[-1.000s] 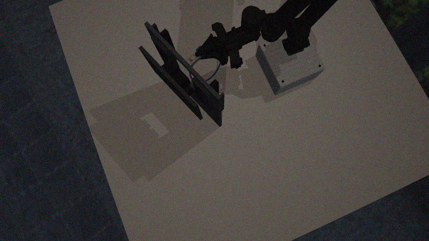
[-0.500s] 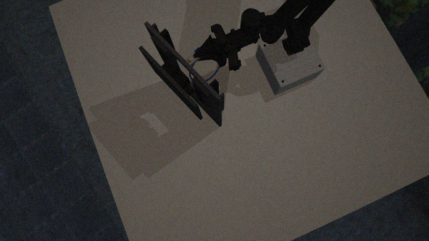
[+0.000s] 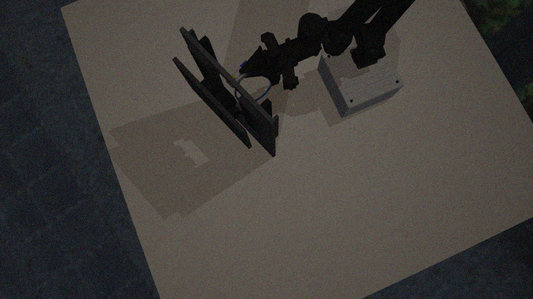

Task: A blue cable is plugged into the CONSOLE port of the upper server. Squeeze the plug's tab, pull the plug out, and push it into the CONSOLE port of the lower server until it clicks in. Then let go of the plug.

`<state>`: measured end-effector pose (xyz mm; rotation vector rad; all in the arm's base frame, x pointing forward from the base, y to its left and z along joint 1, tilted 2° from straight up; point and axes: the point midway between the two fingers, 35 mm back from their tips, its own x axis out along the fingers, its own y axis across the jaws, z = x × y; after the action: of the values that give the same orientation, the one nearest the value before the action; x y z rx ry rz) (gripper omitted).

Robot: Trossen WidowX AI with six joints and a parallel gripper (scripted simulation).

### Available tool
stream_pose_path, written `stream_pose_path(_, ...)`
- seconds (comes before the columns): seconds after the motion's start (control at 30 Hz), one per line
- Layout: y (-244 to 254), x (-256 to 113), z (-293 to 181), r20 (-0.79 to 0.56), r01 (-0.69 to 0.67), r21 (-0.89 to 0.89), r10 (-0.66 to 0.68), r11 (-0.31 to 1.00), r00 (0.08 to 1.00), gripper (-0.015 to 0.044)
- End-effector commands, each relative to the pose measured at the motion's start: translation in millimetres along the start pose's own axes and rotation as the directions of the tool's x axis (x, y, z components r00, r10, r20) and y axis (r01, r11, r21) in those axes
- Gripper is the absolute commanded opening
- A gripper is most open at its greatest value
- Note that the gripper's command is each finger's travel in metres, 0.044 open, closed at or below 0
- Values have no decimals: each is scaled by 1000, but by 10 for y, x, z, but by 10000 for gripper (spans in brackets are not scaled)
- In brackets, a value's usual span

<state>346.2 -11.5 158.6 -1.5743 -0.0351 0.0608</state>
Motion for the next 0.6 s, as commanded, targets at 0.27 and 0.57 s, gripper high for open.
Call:
stream_pose_path(0.27, -16, 53, 27, -2, 5, 3, -5, 1000, 1000, 0)
stream_pose_path(0.57, -19, 91, 55, -2, 6, 3, -6, 1000, 1000, 0)
